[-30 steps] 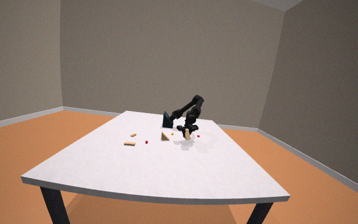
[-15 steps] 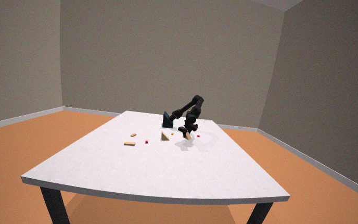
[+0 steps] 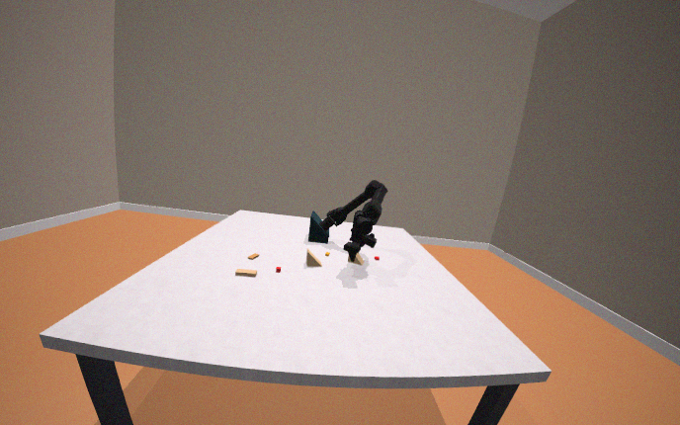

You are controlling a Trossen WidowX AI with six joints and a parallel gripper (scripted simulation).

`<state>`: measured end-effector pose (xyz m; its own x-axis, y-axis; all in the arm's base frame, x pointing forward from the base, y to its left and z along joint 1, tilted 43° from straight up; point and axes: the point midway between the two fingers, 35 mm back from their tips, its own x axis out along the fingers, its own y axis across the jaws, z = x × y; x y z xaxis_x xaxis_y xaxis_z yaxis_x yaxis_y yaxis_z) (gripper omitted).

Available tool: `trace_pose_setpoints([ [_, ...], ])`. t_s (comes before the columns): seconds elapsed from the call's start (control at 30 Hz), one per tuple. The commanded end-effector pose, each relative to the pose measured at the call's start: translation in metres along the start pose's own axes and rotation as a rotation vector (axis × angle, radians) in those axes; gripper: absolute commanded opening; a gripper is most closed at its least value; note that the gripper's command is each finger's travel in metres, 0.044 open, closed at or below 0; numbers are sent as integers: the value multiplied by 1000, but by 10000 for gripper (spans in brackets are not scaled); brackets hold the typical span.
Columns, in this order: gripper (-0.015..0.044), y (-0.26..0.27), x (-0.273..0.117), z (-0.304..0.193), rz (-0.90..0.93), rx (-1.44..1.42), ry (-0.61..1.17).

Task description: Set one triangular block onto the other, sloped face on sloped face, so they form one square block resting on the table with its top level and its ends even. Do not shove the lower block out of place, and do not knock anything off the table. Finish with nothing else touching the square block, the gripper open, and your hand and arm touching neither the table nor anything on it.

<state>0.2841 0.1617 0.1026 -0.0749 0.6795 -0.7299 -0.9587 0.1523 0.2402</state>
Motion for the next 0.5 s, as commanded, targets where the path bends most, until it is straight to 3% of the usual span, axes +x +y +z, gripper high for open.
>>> trace_pose_setpoints([
  [0.0,0,0,0,0,5,-101,-2],
  [0.47,0,0,0,0,6,-456,-3],
])
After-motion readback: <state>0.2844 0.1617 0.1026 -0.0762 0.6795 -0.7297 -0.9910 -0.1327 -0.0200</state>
